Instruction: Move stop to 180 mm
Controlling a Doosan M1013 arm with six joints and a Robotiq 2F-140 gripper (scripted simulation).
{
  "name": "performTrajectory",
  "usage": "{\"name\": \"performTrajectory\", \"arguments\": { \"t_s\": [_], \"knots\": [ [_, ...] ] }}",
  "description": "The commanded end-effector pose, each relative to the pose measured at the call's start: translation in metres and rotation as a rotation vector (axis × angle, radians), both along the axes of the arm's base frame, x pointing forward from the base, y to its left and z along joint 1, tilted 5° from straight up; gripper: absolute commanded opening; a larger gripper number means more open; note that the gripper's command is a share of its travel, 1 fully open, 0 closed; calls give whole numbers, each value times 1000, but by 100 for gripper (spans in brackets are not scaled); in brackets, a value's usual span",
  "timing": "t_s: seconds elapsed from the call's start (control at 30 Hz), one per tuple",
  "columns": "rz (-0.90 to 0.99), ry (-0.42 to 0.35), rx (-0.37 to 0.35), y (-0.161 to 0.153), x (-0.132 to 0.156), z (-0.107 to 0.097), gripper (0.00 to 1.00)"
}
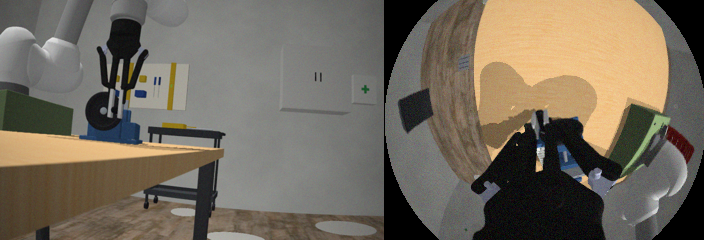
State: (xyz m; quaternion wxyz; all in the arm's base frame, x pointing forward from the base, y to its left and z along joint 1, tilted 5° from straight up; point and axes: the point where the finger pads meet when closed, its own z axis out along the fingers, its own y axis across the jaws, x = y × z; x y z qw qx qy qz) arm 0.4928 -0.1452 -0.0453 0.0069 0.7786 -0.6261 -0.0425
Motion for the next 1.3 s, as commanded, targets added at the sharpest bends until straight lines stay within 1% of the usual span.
{"name": "performTrajectory", "arguments": {
  "t_s": [0.0, 0.3, 0.37, 0.63, 0.87, 0.93, 1.27],
  "knots": [
    [0, 0, 0, 0, -1, -4, 4],
    [0, 0, 0, -1, -9, -22, 4],
    [0, 0, 0, -1, -9, -22, 4],
    [0, 0, 0, -4, -27, -33, 4],
    [0, 0, 0, -8, -45, -32, 4],
    [0, 0, 0, -8, -45, -32, 4],
    [0, 0, 0, -12, -61, -22, 4]
  ]
}}
